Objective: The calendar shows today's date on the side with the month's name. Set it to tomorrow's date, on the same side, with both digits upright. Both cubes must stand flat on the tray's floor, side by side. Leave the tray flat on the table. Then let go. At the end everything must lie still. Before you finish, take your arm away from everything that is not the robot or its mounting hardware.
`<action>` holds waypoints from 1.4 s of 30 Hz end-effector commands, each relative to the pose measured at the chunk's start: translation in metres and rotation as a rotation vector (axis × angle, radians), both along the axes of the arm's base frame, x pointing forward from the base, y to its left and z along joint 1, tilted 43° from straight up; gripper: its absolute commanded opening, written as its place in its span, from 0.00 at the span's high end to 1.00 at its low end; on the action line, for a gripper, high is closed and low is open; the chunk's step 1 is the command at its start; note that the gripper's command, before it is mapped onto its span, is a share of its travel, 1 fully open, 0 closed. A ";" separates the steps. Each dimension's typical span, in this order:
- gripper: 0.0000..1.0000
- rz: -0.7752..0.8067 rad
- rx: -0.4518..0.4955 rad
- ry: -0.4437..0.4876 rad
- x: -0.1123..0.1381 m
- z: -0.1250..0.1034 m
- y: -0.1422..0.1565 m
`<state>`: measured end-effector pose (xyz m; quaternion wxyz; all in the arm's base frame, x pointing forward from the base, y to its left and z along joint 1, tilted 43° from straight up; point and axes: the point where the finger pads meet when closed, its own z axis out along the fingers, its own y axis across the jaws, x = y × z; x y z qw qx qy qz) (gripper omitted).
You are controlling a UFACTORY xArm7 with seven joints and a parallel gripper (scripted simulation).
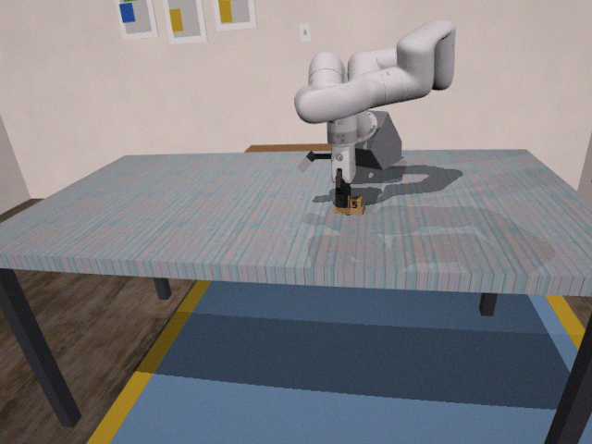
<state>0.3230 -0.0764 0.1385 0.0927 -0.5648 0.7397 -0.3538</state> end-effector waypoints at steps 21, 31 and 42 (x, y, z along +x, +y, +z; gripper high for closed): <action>0.53 0.001 0.001 -0.002 -0.030 0.042 0.024; 0.53 0.001 0.001 -0.002 -0.047 0.064 0.037; 0.00 0.001 0.001 -0.002 -0.048 0.066 0.038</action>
